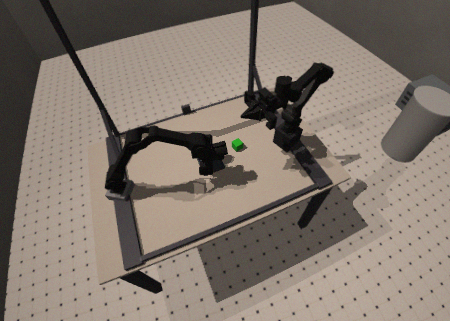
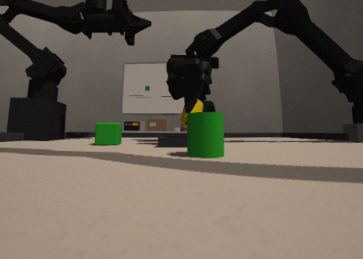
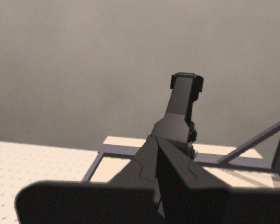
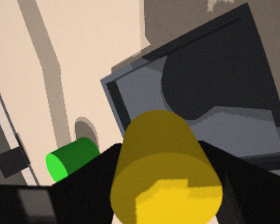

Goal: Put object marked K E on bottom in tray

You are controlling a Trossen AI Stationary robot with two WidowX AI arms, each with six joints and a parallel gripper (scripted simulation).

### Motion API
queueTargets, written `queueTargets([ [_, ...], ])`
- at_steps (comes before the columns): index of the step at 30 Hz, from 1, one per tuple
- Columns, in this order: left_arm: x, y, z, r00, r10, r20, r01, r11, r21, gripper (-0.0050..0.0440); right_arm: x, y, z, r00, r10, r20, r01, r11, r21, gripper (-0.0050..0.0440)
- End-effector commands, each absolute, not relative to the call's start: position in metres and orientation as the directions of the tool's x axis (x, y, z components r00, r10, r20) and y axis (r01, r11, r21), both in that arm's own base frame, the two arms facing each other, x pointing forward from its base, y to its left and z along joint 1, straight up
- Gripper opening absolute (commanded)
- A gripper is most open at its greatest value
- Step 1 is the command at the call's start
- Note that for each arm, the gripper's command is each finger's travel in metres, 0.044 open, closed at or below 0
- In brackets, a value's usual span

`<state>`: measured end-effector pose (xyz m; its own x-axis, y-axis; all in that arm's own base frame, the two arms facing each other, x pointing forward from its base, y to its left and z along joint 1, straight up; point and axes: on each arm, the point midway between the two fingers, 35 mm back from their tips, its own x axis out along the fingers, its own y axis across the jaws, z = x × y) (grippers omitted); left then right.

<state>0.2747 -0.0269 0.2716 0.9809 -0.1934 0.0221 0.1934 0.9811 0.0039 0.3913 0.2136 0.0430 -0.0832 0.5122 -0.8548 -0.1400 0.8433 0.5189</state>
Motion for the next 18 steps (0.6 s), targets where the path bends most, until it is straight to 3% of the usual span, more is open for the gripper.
queueTargets([
  [1,0.27,-0.028,0.265,0.978,-0.207,0.018,0.207,0.978,0.004,-0.005,0.393,0.232,0.052,-0.083,0.554,-0.828,-0.237,0.796,0.557,0.0171],
  [18,0.261,-0.035,0.252,0.967,-0.253,0.013,0.253,0.967,0.003,-0.005,0.377,0.279,0.053,-0.161,0.647,-0.745,-0.473,0.612,0.634,0.0171],
])
